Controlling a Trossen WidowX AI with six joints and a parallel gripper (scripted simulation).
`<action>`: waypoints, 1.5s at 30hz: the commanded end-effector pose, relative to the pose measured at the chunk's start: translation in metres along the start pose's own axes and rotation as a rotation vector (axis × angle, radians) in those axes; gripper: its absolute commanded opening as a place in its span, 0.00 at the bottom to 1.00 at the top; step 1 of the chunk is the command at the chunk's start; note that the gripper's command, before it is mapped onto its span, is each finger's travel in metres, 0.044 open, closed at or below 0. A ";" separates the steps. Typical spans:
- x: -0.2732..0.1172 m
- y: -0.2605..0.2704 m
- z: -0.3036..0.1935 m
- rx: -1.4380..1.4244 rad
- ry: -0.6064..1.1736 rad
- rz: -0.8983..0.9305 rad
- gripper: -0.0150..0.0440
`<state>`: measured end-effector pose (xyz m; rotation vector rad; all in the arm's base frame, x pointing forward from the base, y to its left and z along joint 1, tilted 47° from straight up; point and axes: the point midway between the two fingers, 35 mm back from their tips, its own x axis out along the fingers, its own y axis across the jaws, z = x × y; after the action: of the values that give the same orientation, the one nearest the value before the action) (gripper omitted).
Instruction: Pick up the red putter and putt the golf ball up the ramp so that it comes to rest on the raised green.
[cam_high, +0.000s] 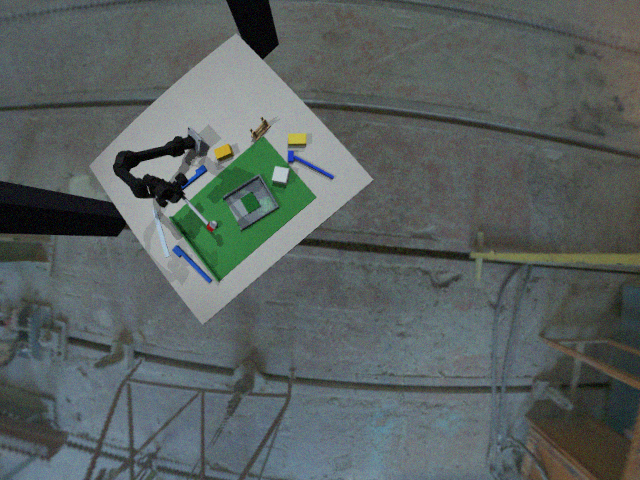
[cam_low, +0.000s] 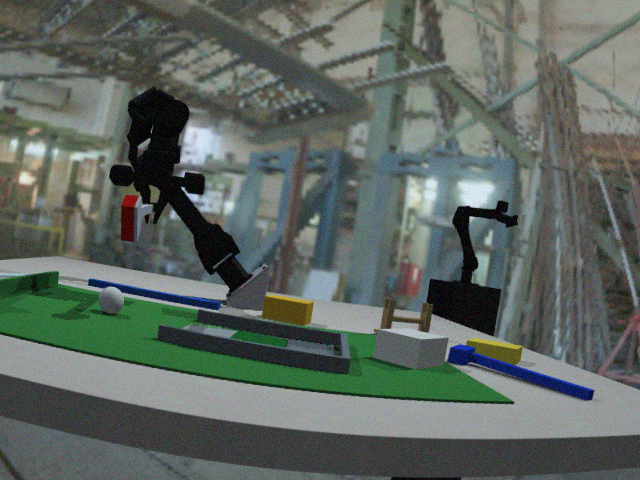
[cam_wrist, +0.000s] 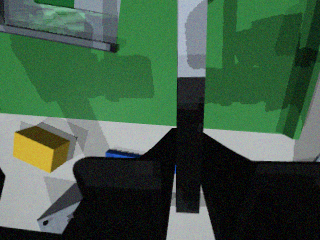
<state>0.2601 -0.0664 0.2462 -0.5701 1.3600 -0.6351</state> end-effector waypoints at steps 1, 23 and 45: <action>0.000 -0.020 -0.017 0.103 -0.007 -0.025 0.25; 0.039 -0.041 -0.037 0.220 0.148 -0.056 0.25; 0.068 -0.042 -0.041 0.221 0.158 -0.057 0.25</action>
<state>0.2224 -0.1424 0.2246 -0.3873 1.4105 -0.8842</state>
